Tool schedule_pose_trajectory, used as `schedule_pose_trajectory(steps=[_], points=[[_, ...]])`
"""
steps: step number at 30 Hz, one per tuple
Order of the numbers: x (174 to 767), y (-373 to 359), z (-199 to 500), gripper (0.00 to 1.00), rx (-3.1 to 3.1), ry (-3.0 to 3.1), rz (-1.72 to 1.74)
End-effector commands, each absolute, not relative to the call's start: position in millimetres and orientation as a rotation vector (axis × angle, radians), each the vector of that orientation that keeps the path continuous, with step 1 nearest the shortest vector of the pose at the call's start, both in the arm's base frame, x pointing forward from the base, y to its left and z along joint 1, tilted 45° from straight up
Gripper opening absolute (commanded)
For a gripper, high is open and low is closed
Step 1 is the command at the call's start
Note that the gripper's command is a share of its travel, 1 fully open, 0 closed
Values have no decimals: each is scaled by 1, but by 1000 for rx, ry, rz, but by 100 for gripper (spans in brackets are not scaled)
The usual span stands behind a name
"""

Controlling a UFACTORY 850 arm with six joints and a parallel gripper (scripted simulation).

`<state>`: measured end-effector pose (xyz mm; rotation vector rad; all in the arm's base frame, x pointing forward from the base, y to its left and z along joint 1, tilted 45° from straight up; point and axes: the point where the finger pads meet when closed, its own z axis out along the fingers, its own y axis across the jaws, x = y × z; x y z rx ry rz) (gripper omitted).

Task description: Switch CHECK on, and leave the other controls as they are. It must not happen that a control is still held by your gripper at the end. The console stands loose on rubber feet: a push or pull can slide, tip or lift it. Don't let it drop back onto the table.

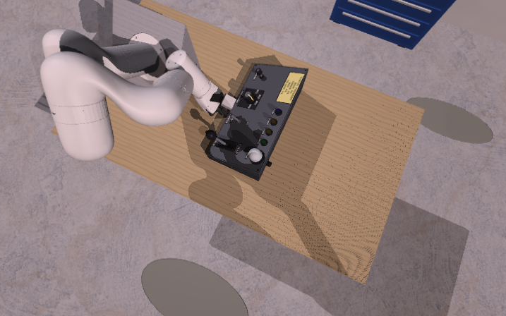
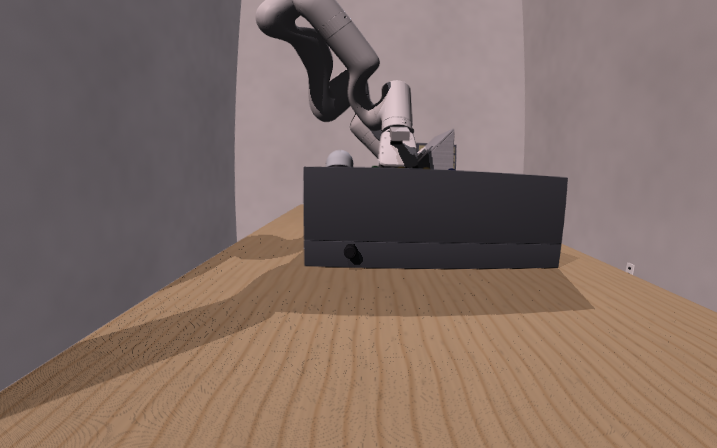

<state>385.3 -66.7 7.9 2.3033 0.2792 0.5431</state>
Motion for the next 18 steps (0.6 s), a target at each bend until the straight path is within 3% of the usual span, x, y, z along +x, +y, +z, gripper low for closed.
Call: schedule_pose_trajectory(steps=[1,18], points=[[392,-74,0,0,2303,280,546],[393,-76,-2,0,2303,280,546]])
